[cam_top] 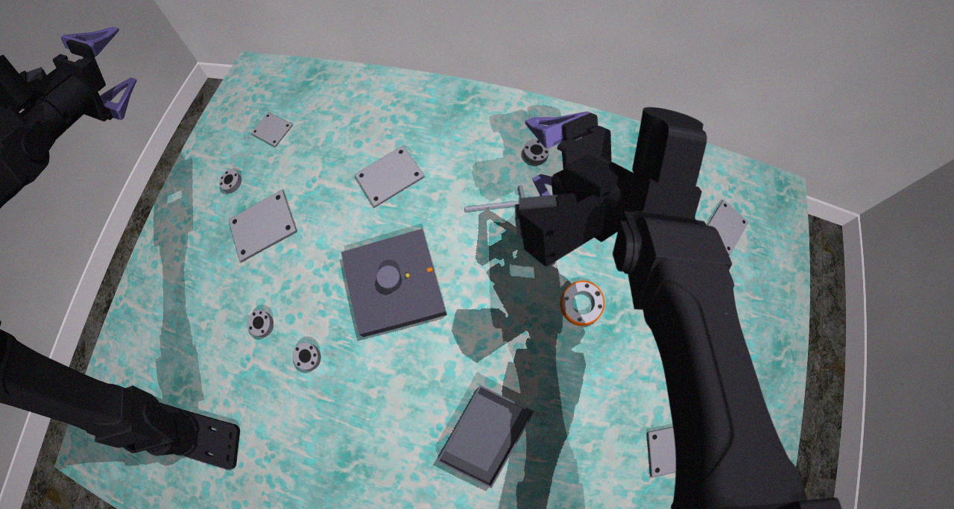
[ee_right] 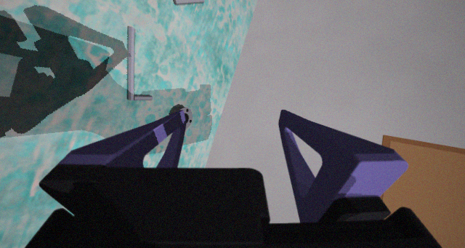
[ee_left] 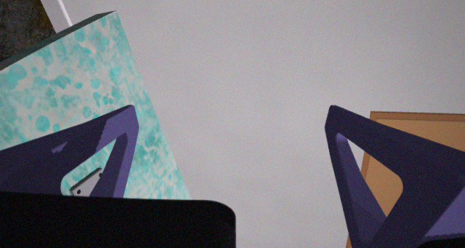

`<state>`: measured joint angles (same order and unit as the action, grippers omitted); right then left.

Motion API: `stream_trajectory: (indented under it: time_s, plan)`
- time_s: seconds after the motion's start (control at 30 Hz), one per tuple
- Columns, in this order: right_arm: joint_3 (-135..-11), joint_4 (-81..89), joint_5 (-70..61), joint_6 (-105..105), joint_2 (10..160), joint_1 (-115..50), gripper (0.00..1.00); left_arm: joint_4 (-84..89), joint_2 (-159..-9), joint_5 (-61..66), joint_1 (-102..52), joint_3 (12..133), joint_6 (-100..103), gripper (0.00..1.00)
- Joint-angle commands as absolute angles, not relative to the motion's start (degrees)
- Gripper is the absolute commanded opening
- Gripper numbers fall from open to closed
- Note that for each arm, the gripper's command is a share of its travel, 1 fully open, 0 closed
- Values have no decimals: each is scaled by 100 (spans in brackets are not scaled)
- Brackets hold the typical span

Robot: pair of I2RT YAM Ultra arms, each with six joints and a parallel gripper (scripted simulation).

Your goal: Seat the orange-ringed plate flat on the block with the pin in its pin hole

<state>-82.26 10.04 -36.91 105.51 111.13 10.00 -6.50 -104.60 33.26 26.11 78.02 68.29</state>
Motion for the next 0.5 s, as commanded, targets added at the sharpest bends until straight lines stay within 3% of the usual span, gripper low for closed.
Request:
stream_trajectory:
  time_s: [0.0, 0.47]
  plan:
    - [-8308, 1012, -3750, 10512, 10994, 1001, 80, -683, -10353, 3334, 2610, 7885, 6797, 100]
    - [-8069, 1192, -3627, 10379, 10899, 1096, 80, -807, -10123, 3280, 2480, 7955, 6672, 100]
